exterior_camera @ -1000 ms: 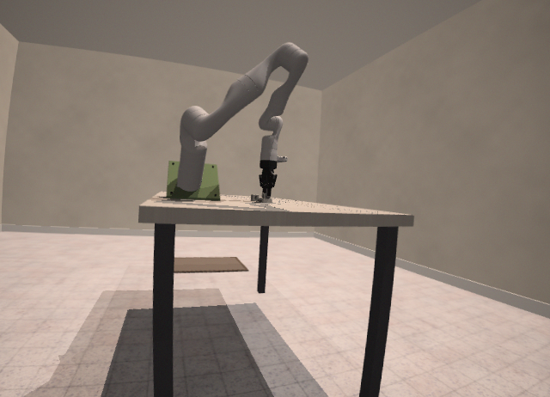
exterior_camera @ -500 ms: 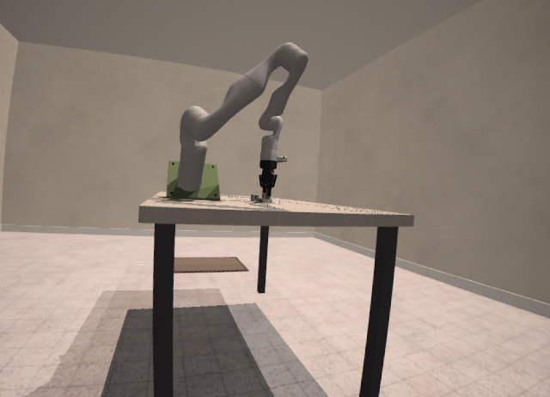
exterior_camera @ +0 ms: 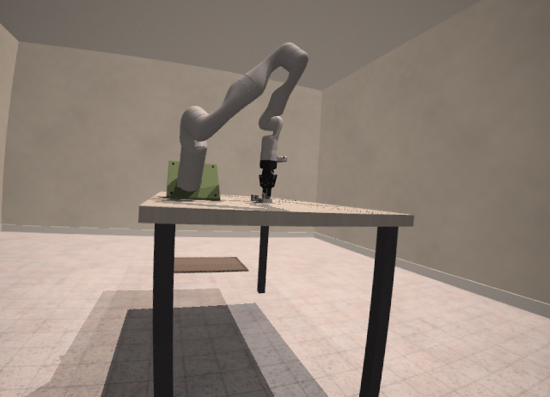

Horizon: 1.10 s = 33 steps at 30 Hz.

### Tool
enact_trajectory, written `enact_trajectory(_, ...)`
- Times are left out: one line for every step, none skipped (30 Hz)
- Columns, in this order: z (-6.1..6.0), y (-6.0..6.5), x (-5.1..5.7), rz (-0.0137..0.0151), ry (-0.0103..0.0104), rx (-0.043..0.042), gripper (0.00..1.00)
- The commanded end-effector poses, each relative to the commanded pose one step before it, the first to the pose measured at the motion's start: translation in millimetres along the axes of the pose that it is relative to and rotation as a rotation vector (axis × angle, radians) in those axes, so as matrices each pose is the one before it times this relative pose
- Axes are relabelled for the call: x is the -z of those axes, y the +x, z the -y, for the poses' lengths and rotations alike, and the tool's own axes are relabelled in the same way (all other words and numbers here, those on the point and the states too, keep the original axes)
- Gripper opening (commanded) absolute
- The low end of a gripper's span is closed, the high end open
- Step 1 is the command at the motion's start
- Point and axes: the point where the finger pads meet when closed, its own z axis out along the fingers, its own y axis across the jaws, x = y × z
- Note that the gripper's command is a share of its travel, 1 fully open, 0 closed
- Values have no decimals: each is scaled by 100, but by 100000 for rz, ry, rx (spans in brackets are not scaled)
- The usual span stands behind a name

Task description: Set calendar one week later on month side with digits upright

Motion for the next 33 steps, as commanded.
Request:
enact_trajectory(26,86,-173,-397,44,-482,26)
enact_trajectory(0,0,0,0,0,0,26)
enact_trajectory(0,0,0,0,0,0,26)
enact_trajectory(0,0,0,0,0,0,26)
enact_trajectory(0,0,0,0,0,0,26)
enact_trajectory(0,0,0,0,0,0,26)
enact_trajectory(0,0,0,0,0,0,26)
enact_trajectory(0,0,0,0,0,0,26)
enact_trajectory(0,0,0,0,0,0,26)
enact_trajectory(0,0,0,0,0,0,30)
enact_trajectory(0,0,0,0,0,0,30)
enact_trajectory(0,0,0,0,0,0,30)
enact_trajectory(0,0,0,0,0,0,34)
enact_trajectory(0,0,0,0,0,0,34)
enact_trajectory(0,0,0,0,0,0,34)
enact_trajectory(0,0,0,0,0,0,38)
enact_trajectory(0,0,0,0,0,0,38)
enact_trajectory(0,0,0,0,0,0,38)
enact_trajectory(0,0,0,0,0,0,42)
enact_trajectory(0,0,0,0,0,0,42)
enact_trajectory(0,0,0,0,0,0,42)
enact_trajectory(0,0,0,0,0,0,46)
enact_trajectory(0,0,0,0,0,0,46)
enact_trajectory(0,0,0,0,0,0,46)
enact_trajectory(0,0,0,0,0,0,46)
enact_trajectory(0,0,0,0,0,0,46)
enact_trajectory(0,0,0,0,0,0,46)
enact_trajectory(0,0,0,0,0,0,46)
enact_trajectory(0,0,0,0,0,0,46)
enact_trajectory(0,0,0,0,0,0,46)
enact_trajectory(0,0,0,0,0,0,46)
enact_trajectory(0,0,0,0,0,0,46)
enact_trajectory(0,1,3,-1,1,-2,46)
